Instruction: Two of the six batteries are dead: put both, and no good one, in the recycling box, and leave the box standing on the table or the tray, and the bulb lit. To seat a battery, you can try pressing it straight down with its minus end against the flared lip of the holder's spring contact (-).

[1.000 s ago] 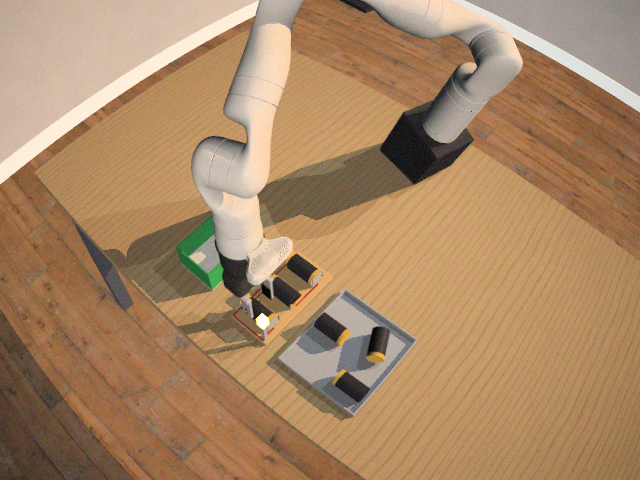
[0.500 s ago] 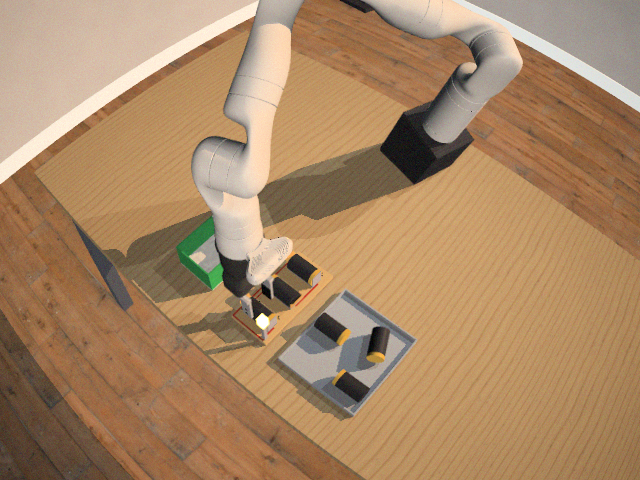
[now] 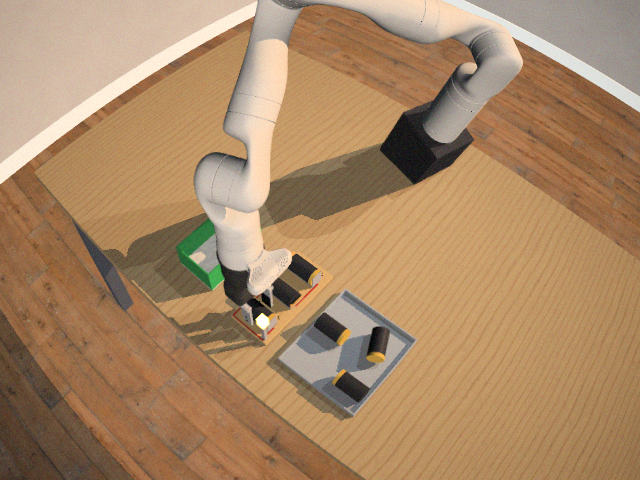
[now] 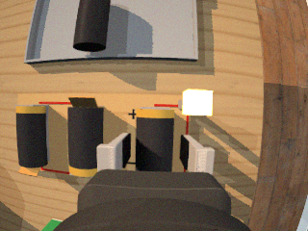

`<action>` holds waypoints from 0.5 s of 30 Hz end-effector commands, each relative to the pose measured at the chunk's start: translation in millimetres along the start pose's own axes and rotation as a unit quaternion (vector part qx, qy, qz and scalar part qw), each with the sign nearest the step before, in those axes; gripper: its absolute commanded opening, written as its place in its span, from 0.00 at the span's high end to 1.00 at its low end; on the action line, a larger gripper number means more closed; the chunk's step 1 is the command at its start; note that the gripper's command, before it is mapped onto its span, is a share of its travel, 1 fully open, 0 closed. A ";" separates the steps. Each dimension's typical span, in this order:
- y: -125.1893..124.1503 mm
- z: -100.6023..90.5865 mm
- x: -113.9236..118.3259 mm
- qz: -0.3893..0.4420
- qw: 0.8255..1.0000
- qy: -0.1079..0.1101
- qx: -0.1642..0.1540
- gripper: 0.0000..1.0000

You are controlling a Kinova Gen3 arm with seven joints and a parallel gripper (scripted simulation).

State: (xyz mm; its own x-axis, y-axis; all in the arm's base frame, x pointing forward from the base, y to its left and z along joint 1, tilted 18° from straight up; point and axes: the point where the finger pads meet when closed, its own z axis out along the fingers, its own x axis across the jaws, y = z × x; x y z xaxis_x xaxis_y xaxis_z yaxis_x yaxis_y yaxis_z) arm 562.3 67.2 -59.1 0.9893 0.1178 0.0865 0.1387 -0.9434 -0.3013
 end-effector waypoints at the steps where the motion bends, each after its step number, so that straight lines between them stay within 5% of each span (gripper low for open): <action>1: -1.8 1.8 -0.2 -0.001 1.000 -0.001 0.001 0.10; 15: -1.8 11.8 -0.2 -0.001 1.000 -0.001 0.001 0.10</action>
State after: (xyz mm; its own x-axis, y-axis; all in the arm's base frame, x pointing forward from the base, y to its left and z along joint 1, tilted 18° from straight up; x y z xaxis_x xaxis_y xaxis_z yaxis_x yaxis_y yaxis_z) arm 561.9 72.1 -70.0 0.9892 0.1196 0.0844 0.1399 -0.9426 -0.3032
